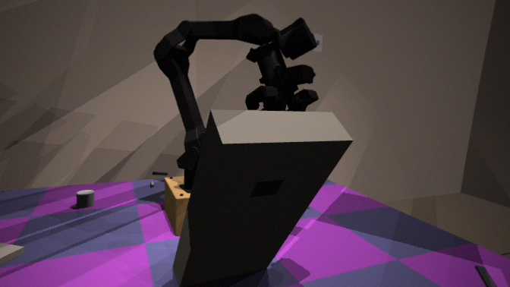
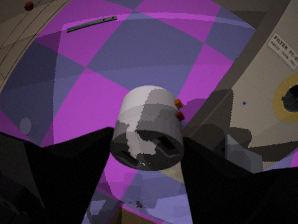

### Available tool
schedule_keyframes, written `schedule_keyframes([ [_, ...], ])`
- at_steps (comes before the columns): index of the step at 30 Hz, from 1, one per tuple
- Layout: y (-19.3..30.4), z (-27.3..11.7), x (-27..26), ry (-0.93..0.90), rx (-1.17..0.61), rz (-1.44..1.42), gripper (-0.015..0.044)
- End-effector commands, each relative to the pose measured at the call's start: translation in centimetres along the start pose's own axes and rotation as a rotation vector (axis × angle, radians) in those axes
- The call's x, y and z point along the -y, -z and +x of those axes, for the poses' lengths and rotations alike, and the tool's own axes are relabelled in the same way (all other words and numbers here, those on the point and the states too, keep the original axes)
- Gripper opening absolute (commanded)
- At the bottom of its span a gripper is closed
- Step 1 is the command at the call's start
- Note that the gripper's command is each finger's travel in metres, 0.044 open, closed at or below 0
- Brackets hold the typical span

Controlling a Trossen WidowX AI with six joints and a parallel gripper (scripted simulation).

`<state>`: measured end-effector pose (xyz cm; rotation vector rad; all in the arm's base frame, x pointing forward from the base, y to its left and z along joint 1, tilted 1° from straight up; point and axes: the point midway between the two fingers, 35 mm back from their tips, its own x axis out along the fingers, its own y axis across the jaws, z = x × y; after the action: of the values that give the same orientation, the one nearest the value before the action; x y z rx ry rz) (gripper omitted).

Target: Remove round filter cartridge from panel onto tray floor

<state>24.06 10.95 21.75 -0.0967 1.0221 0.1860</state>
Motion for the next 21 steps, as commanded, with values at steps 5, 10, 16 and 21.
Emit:
schedule_keyframes([
  [5, 1.4, -0.5, -4.0, -0.112, 0.008, -0.186, 0.0000],
  [10, 2.5, -0.9, -6.3, -0.179, 0.011, -0.299, 0.0000],
  [16, 4.1, -1.5, -8.8, -0.259, 0.016, -0.435, 0.0000],
  [21, 5.6, -2.1, -10.8, -0.327, 0.021, -0.548, 0.0000],
])
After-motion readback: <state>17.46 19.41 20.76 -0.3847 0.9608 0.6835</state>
